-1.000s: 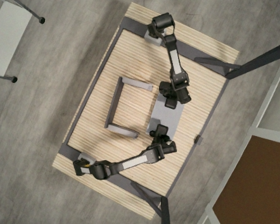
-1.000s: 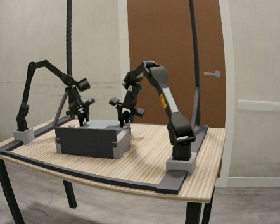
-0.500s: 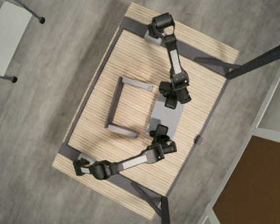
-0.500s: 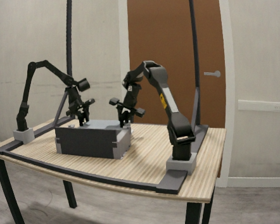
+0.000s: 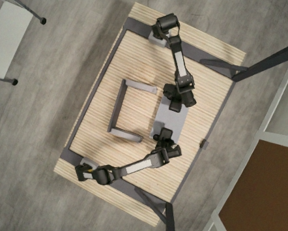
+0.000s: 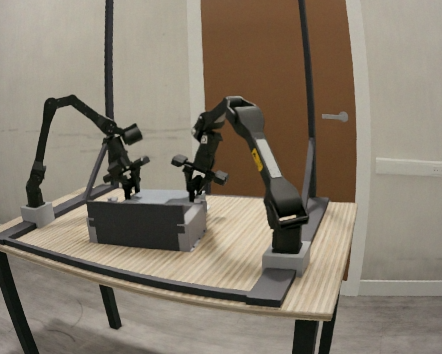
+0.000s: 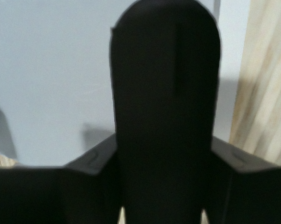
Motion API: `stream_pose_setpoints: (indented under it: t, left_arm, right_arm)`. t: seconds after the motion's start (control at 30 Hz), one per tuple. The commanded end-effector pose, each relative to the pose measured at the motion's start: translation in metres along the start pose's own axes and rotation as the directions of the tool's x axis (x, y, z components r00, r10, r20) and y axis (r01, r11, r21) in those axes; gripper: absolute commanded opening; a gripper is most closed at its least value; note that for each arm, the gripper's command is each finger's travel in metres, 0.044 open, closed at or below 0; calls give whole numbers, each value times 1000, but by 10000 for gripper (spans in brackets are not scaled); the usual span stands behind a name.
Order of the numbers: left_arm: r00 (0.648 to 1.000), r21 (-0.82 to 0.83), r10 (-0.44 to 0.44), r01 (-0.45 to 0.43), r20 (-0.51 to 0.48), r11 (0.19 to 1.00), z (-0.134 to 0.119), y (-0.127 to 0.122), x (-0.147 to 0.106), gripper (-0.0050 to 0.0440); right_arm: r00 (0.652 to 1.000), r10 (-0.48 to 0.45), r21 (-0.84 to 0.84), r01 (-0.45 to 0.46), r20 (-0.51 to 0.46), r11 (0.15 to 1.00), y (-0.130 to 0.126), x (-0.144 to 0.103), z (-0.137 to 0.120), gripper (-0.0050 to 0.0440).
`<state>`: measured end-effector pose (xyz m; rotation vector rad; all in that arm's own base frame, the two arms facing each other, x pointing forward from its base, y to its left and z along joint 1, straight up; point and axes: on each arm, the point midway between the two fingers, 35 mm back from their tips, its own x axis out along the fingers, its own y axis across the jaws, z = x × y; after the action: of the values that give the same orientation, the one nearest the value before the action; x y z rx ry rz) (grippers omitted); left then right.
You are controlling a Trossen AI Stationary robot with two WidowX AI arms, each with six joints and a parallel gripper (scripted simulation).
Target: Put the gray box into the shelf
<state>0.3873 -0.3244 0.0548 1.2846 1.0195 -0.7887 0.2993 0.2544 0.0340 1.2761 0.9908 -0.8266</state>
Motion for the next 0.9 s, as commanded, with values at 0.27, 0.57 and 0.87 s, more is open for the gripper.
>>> stream_pose_setpoints:
  t: [0.27, 0.57, 0.87]
  left_arm:
    - [999, -7, 26, -26, 37, 1000, 8, 14, -41, 110]
    - [999, -7, 26, -25, 37, 1000, 6, 17, -56, 110]
    - [998, -19, 37, -36, 57, 999, -2, 18, -78, 110]
  right_arm:
    - [999, 41, 5, -41, -36, 999, 21, -40, -8, 107]
    - [997, 55, 12, -54, -54, 998, 29, -52, -5, 107]
    - [997, 57, 12, -57, -55, 998, 44, -69, 4, 107]
